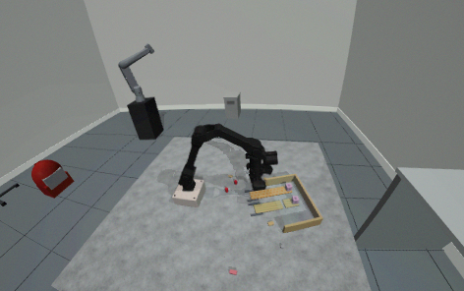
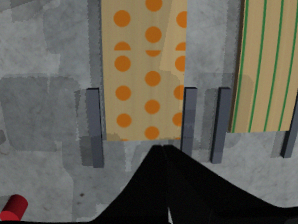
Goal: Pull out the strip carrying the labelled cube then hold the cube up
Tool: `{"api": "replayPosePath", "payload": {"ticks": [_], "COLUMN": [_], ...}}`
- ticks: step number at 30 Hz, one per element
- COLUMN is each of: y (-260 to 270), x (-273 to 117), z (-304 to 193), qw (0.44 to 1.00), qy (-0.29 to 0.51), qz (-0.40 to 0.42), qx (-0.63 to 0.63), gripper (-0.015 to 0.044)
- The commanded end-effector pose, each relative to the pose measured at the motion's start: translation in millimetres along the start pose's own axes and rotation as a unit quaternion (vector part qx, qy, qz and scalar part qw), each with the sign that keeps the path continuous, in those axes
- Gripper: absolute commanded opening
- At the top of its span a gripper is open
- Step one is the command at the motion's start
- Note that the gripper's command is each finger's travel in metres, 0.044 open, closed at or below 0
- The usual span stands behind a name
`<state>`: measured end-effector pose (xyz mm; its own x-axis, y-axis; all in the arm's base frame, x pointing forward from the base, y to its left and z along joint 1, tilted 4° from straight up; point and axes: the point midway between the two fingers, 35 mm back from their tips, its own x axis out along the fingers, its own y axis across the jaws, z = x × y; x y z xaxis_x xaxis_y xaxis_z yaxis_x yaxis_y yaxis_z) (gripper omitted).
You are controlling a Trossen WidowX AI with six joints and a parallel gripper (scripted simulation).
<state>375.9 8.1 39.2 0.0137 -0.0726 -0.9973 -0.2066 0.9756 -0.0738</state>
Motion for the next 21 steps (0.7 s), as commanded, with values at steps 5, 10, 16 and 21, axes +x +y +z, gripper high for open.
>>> {"api": "replayPosePath", "payload": {"ticks": [5, 10, 16, 21], "y": [1.1, 1.3, 1.6, 2.1], "x": [3.9, 12.2, 22.2, 30.5], "z": [1.8, 2.2, 2.8, 2.6], "qw": [1.0, 1.0, 1.0, 1.0], "qy": [0.006, 0.006, 0.006, 0.006], "qz": [0.005, 0.005, 0.005, 0.005], "qx": [-0.005, -0.005, -0.005, -0.005], "gripper": [0.0, 0.0, 0.0, 0.0]}}
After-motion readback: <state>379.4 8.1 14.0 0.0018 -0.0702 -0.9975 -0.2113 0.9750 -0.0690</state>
